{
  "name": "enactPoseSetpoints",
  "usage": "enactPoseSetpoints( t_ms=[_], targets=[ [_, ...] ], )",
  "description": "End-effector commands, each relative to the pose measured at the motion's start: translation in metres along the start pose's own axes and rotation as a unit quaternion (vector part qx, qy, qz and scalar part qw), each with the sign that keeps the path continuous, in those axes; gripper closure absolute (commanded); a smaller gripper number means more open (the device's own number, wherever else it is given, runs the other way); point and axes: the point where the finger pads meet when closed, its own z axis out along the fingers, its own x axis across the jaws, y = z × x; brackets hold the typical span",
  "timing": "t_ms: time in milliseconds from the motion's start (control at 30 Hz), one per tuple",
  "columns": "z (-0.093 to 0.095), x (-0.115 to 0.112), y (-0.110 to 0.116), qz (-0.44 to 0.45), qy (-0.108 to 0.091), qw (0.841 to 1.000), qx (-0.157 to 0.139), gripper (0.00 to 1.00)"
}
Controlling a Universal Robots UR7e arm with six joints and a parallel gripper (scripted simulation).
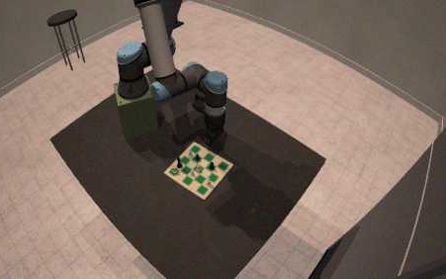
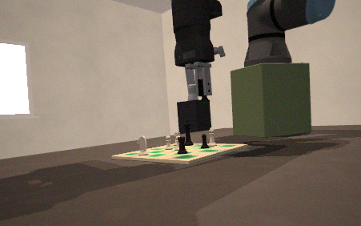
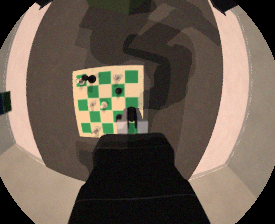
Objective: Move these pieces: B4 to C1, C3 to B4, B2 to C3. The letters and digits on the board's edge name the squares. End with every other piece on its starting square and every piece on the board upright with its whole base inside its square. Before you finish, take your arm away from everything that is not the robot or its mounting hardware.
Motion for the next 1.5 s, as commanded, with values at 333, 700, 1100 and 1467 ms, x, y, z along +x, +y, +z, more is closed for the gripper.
enactPoseSetpoints(
  t_ms=[333, 700, 1100, 1467],
  targets=[
    [0.030, 0.000, 0.001, 0.000, 0.000, 1.000, -0.001, 1.00],
    [0.070, 0.001, 0.001, 0.000, 0.000, 1.000, -0.001, 1.00],
    [0.095, 0.002, 0.002, 0.000, 0.000, 1.000, -0.001, 1.00],
    [0.096, 0.002, 0.002, 0.000, 0.000, 1.000, -0.001, 1.00]
  ],
)
